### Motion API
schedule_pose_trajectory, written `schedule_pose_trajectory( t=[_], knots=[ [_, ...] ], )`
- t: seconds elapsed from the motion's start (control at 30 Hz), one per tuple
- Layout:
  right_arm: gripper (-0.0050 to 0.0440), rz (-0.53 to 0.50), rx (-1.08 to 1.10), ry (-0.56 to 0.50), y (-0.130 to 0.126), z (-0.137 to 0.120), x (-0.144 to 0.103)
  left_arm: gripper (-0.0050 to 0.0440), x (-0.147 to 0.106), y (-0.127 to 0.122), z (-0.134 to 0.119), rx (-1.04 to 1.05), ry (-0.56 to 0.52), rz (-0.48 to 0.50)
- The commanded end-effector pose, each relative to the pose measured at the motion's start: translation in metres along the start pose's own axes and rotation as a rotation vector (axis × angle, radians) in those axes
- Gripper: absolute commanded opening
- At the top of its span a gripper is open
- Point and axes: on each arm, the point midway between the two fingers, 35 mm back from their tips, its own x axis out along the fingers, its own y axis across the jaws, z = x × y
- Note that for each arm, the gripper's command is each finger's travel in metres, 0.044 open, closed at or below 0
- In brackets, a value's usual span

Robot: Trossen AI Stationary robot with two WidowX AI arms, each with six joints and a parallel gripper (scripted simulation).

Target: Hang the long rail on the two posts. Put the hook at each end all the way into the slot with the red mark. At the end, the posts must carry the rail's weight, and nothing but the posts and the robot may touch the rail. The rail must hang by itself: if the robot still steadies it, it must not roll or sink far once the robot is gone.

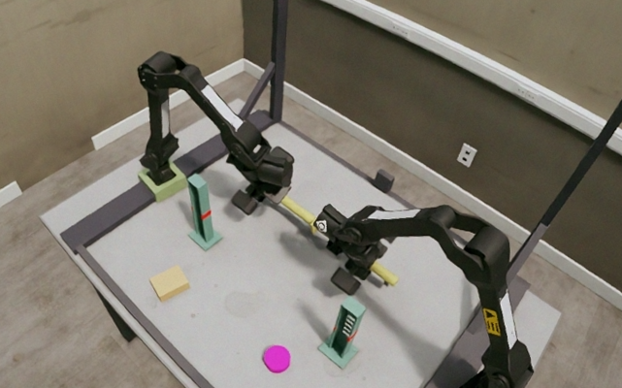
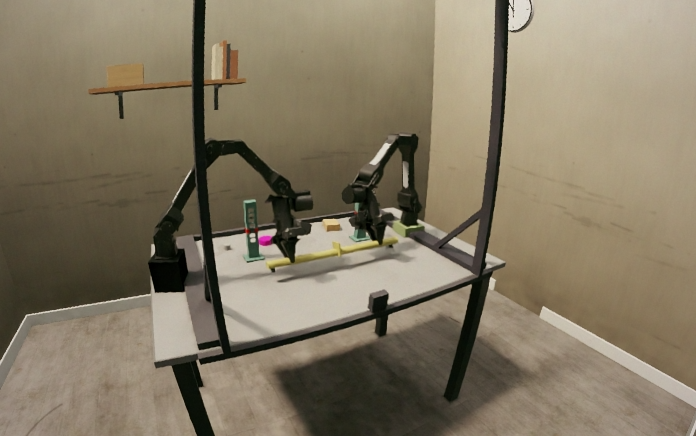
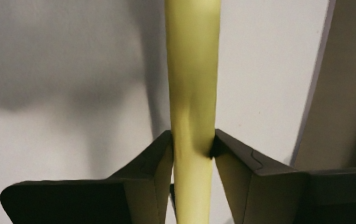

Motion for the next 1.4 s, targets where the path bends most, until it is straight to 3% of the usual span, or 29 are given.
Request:
schedule_pose_trajectory(
  t=[0.0, 0.63, 0.8, 1.23, 1.37],
  knots=[
    [-0.0050, 0.019, -0.017, -0.022, 0.0139, 0.0009, -0.0167, -0.0050, -0.0227, -0.0161, 0.0051, 0.022, -0.032, -0.009],
    [-0.0050, 0.019, -0.017, -0.022, 0.0139, 0.0009, -0.0167, -0.0050, -0.0227, -0.0161, 0.0051, 0.022, -0.032, -0.009],
    [-0.0050, -0.028, -0.016, -0.023, 0.0154, 0.0008, -0.0167, -0.0050, -0.0227, -0.0176, 0.0051, 0.021, -0.033, 0.037],
    [-0.0050, -0.265, -0.013, -0.027, 0.0227, 0.0005, -0.0161, -0.0050, -0.0219, -0.0252, 0.0051, 0.014, -0.038, 0.274],
    [-0.0050, -0.292, -0.012, -0.027, 0.0235, 0.0005, -0.0159, -0.0050, -0.0217, -0.0260, 0.0051, 0.013, -0.038, 0.301]
  ],
)
